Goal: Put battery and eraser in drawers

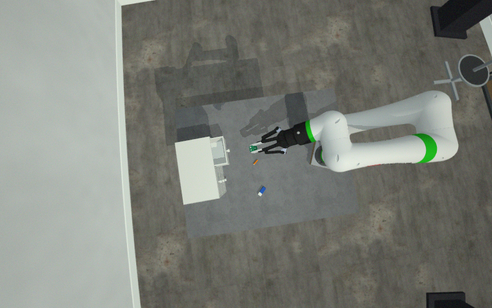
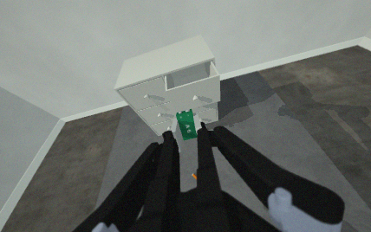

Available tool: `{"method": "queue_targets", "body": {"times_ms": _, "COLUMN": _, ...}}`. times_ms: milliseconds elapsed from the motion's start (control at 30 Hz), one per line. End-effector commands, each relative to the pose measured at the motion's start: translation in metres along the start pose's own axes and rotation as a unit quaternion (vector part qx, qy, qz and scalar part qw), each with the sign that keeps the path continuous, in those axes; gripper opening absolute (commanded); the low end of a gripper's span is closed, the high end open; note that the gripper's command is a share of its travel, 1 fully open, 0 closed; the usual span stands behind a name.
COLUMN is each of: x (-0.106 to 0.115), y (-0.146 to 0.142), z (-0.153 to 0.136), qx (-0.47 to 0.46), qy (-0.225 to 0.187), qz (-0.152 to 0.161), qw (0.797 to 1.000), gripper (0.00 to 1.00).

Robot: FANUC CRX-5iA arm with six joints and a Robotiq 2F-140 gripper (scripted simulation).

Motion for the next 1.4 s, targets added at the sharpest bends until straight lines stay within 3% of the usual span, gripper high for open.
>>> {"method": "queue_targets", "body": {"times_ms": 0, "x": -0.004, "y": -0.004, "z": -0.005, "qx": 0.009, "qy": 0.136, "qz": -0.02, "qw": 0.99, "gripper": 0.14}}
{"method": "queue_targets", "body": {"times_ms": 667, "x": -0.012, "y": -0.004, "z": 0.001, "qx": 0.009, "qy": 0.136, "qz": -0.02, "qw": 0.99, "gripper": 0.14}}
{"method": "queue_targets", "body": {"times_ms": 1033, "x": -0.029, "y": -0.003, "z": 0.013, "qx": 0.009, "qy": 0.136, "qz": -0.02, "qw": 0.99, "gripper": 0.14}}
{"method": "queue_targets", "body": {"times_ms": 1367, "x": -0.057, "y": -0.002, "z": 0.034, "qx": 0.009, "qy": 0.136, "qz": -0.02, "qw": 0.99, "gripper": 0.14}}
Point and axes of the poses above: the point where the finger pads meet when closed, its own x axis back along the fingers, its own y axis across the jaws, z = x × y, the point moved 2 cm from there along x, back along the fingers, and after that the axes turned 4 degrees about x, right-handed, at the moved point
